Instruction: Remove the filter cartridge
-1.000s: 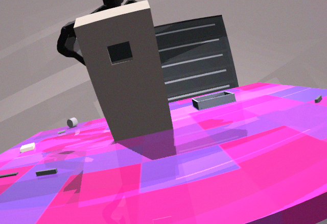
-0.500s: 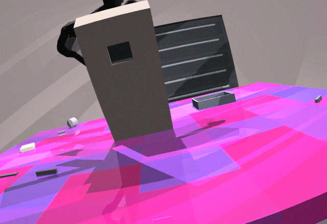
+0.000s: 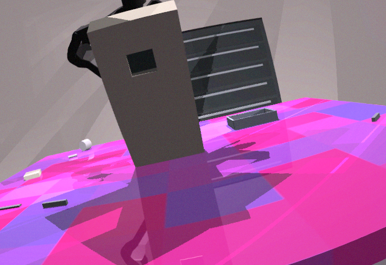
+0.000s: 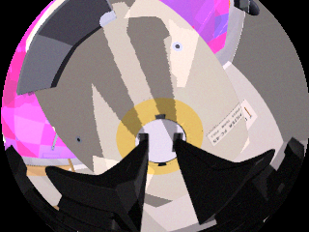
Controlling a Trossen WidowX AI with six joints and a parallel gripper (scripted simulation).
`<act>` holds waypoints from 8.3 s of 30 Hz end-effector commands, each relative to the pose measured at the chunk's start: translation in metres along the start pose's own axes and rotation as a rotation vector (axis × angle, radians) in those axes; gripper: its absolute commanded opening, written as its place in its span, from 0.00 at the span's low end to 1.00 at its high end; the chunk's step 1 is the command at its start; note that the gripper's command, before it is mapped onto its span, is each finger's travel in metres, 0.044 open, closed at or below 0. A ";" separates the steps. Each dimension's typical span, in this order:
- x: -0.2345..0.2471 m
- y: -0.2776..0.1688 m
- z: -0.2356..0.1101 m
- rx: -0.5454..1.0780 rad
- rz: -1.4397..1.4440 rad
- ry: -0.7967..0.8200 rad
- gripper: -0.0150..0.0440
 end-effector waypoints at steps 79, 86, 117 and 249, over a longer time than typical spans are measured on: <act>0.000 0.000 0.027 -0.001 -0.001 -0.002 0.45; 0.000 0.000 0.029 0.000 -0.001 -0.002 0.45; -0.002 0.002 0.013 0.027 -0.023 -0.009 0.42; -0.004 0.003 -0.001 0.000 1.505 -0.015 0.25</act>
Point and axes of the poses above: the point midway between the two fingers, 35 mm back from their tips, its own z axis out along the fingers, its own x axis across the jaws, y = z × x, the point moved 10 cm from there along -z, back along the fingers, and after that the axes turned 14 degrees about -z, right-handed, at the moved point
